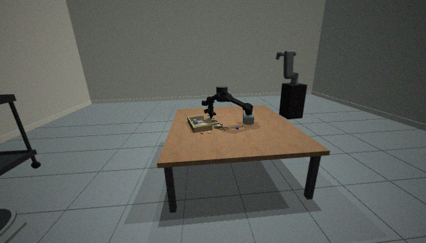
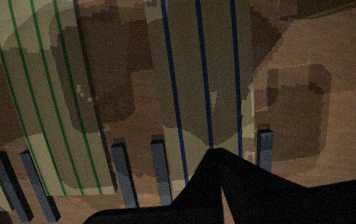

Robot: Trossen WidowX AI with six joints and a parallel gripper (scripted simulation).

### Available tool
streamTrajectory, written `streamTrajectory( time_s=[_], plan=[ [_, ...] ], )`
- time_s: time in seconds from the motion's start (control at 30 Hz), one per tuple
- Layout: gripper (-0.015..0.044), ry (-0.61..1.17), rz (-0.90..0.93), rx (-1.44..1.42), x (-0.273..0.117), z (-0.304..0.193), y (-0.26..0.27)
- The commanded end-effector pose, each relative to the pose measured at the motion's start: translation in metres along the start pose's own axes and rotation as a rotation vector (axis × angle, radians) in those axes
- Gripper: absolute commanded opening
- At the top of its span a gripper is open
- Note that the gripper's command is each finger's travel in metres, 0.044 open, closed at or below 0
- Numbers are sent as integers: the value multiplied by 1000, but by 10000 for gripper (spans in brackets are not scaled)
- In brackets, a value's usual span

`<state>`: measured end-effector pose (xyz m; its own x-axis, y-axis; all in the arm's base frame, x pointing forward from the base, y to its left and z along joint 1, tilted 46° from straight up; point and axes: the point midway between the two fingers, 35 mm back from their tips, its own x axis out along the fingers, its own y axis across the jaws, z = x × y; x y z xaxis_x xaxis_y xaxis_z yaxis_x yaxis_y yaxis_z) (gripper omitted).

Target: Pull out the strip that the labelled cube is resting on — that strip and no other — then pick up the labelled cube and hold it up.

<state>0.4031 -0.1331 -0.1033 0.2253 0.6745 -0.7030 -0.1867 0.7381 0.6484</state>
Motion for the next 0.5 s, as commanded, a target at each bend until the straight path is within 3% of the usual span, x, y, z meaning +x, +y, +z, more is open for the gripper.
streamTrajectory(
  time_s=[0.0, 0.47],
  plan=[
    [0, 2, 8, 12, 8, -3, 1],
    [0, 2, 8, 12, 11, -3, 1]
  ],
)
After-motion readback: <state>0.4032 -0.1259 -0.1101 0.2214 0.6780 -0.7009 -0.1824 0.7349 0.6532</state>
